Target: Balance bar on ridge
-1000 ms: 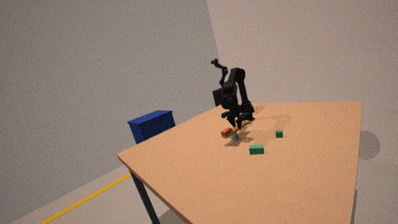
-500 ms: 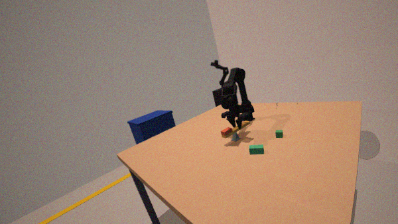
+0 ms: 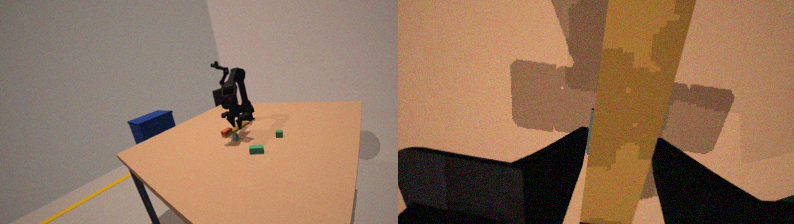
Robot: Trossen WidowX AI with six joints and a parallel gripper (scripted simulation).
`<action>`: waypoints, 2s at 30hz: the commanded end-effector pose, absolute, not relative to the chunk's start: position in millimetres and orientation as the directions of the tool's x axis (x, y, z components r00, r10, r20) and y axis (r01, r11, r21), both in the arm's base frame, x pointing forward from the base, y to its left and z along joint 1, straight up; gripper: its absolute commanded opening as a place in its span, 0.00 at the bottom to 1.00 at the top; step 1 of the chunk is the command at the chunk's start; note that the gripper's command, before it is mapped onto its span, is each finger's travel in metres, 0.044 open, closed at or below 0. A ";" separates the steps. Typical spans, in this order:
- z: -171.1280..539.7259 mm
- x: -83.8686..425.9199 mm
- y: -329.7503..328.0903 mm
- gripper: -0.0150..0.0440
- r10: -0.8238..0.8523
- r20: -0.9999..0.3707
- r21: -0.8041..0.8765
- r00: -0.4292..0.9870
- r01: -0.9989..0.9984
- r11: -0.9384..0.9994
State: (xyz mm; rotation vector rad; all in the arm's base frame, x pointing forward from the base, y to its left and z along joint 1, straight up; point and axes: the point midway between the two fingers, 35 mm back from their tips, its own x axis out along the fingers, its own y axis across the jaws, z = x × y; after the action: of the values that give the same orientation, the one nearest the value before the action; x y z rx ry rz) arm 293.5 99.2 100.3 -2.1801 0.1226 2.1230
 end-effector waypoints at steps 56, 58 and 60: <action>200.1 290.9 98.3 1.00 0.009 -1.000 -0.012 0.027 -0.125 -0.992; 200.1 290.9 98.3 1.00 0.009 -1.000 -0.012 0.027 -0.125 -0.992; 200.1 290.9 98.3 1.00 0.009 -1.000 -0.012 0.027 -0.125 -0.992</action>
State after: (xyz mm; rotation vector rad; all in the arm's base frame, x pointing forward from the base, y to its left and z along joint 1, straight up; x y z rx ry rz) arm 291.2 98.5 200.4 -2.1821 0.1208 2.1196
